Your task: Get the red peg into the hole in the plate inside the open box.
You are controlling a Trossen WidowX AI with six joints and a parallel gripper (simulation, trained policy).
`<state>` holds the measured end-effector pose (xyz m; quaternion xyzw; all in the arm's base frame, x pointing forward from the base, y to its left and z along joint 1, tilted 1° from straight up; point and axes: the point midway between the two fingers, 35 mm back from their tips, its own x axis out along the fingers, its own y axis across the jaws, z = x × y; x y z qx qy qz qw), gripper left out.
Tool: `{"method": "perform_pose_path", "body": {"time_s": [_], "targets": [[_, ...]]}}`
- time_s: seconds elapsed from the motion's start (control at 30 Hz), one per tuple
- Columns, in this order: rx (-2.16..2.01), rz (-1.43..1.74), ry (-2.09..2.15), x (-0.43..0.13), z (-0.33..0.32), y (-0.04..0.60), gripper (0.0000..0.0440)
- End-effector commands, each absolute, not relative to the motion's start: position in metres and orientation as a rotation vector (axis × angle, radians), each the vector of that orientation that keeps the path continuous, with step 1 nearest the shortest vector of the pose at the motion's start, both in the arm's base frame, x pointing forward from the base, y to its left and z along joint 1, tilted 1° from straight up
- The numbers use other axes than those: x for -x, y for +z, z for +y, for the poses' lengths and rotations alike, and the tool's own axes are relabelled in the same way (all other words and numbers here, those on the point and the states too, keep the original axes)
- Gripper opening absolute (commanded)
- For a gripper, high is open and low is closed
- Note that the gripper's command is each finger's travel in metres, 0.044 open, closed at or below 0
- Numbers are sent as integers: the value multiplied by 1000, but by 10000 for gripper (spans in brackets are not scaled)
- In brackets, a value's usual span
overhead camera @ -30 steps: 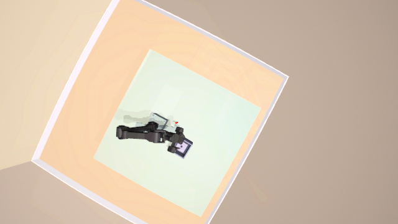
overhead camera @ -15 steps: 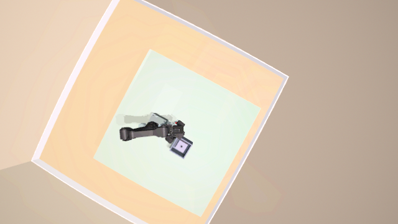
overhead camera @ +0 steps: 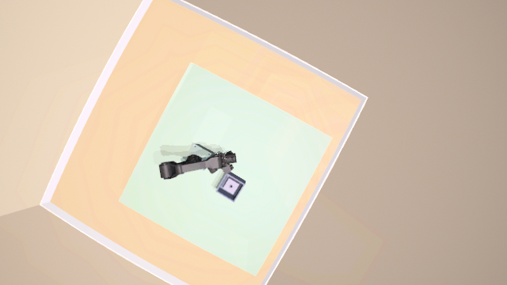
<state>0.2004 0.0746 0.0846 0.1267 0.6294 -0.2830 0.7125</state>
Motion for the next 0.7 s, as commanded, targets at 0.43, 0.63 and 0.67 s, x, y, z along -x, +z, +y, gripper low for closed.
{"method": "perform_pose_path", "body": {"time_s": [0.43,0.63,0.67], "targets": [[-473,1397,-825,-188,84,17,393],[-541,1368,-830,-188,88,-6,390],[-550,1364,-831,-188,89,-9,388]]}}
